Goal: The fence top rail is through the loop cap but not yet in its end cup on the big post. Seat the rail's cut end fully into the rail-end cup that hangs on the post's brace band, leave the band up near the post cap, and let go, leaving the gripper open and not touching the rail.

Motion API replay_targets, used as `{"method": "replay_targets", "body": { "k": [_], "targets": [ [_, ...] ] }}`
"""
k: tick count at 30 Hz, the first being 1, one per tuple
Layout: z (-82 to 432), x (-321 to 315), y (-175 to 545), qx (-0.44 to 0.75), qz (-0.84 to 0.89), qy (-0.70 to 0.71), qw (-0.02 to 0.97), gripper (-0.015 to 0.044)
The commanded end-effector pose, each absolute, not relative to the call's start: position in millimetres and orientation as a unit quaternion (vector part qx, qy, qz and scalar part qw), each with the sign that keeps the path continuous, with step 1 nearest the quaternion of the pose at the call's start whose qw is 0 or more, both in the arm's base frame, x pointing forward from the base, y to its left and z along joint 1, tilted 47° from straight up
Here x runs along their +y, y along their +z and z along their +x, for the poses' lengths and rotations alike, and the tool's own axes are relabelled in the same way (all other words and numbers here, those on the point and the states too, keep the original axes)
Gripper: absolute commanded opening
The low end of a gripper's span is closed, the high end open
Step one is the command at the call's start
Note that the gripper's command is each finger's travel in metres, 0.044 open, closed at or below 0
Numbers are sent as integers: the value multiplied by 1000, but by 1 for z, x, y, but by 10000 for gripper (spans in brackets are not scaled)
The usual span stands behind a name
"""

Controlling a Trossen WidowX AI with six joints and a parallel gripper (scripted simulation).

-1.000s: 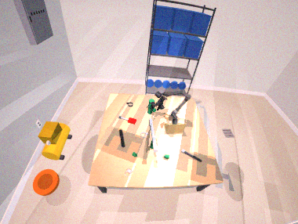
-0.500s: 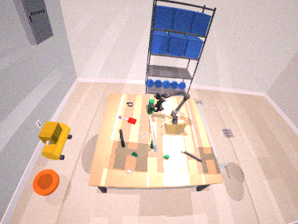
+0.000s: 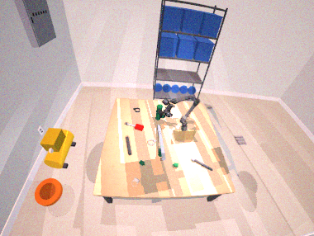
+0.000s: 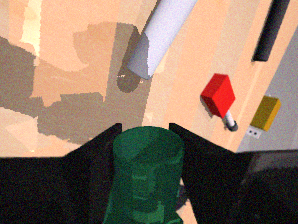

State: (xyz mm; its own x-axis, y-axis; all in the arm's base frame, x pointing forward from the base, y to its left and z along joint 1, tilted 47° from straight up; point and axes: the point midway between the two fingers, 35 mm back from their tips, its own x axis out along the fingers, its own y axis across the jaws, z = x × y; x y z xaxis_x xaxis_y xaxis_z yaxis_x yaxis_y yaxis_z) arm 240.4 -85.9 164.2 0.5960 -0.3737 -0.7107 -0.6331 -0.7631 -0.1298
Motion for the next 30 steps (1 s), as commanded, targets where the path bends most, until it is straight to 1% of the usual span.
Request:
{"method": "replay_targets", "body": {
  "k": [1,3,30],
  "targets": [
    [241,-85,164,286,-874,344,187,53],
    [243,-85,164,289,-874,339,192,0],
    [256,-78,161,320,-871,281,244,0]
  ]
}}
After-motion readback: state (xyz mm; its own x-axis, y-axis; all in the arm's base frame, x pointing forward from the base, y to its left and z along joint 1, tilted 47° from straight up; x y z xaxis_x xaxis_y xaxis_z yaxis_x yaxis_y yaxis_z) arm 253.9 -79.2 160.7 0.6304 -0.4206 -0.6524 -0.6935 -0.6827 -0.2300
